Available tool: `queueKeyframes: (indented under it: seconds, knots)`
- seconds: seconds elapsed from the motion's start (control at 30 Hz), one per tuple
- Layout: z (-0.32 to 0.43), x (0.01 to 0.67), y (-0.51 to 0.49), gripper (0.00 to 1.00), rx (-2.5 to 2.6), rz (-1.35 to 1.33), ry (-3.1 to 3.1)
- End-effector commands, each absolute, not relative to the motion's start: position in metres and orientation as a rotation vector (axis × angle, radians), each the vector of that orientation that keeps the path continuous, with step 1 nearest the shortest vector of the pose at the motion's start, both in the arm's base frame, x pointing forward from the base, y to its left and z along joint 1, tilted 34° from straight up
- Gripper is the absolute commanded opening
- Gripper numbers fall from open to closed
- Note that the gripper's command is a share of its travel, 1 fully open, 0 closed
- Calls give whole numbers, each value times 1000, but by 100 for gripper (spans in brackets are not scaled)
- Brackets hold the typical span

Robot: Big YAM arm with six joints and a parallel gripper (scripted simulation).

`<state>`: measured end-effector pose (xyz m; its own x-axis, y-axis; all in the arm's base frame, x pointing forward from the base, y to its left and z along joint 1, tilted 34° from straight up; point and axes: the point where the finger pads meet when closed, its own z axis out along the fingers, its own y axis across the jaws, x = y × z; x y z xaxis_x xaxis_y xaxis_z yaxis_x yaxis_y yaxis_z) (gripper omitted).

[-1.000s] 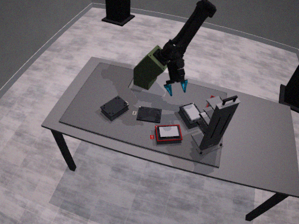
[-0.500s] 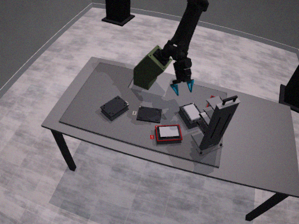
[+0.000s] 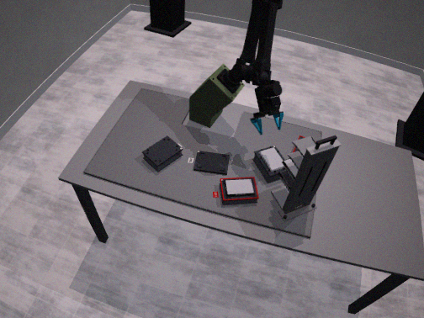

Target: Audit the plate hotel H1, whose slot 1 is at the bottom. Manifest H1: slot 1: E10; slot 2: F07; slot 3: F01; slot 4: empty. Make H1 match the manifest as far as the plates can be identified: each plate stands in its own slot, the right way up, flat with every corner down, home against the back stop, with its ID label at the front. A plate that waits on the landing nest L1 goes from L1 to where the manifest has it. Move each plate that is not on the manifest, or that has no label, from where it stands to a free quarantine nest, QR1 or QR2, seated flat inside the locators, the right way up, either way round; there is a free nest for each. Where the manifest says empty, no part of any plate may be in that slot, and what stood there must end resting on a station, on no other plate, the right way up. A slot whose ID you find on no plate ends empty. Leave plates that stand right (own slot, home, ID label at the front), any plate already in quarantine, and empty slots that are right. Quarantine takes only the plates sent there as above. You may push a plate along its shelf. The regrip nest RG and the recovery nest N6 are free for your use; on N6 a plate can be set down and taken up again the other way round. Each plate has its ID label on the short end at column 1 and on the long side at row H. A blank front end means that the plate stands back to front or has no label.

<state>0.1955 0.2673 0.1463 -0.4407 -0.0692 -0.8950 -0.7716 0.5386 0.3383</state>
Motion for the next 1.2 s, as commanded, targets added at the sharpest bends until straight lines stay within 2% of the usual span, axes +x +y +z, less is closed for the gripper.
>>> queueKeyframes:
  seconds: [0.0, 0.37, 0.47, 1.17]
  knots:
    - [181, 194, 283, 100, -665, 1015, 1817]
    - [193, 176, 298, 100, -660, 1023, 1818]
    - [159, 171, 298, 100, -671, 1006, 1855]
    - [108, 172, 336, 100, -668, 1011, 1850]
